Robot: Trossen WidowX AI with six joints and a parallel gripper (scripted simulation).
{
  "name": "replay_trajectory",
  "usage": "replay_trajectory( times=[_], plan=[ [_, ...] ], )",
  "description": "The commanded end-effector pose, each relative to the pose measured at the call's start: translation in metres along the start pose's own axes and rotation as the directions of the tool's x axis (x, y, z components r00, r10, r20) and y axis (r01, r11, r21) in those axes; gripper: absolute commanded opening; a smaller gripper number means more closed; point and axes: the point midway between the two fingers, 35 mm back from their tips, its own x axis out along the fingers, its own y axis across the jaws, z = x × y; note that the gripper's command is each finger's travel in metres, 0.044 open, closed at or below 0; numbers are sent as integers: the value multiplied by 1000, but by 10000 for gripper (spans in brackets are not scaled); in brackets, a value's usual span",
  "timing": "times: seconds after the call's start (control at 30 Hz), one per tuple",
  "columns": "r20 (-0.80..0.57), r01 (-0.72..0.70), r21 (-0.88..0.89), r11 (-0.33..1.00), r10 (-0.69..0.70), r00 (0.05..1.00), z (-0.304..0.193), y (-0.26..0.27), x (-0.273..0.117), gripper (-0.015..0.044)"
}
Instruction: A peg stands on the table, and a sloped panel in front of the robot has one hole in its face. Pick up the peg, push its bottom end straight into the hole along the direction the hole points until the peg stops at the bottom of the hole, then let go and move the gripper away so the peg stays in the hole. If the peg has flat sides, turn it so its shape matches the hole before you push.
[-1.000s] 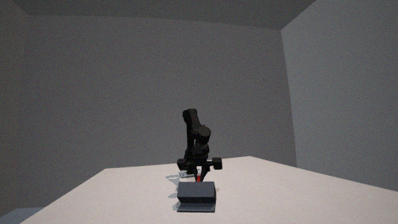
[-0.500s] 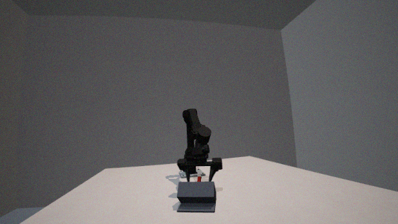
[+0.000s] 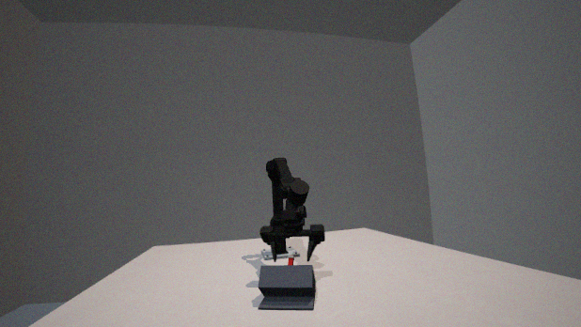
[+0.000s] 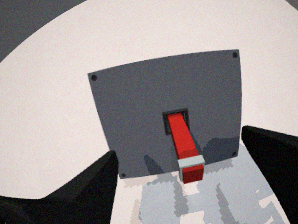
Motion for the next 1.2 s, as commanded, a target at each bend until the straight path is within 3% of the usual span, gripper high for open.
replay_trajectory(
  times=[0.0,1.17],
  plan=[
    [16,-1,7,1000,1,1000,4,0,-10,440],
    [8,-5,1,1000,5,1000,0,2,-63,440]
  ],
)
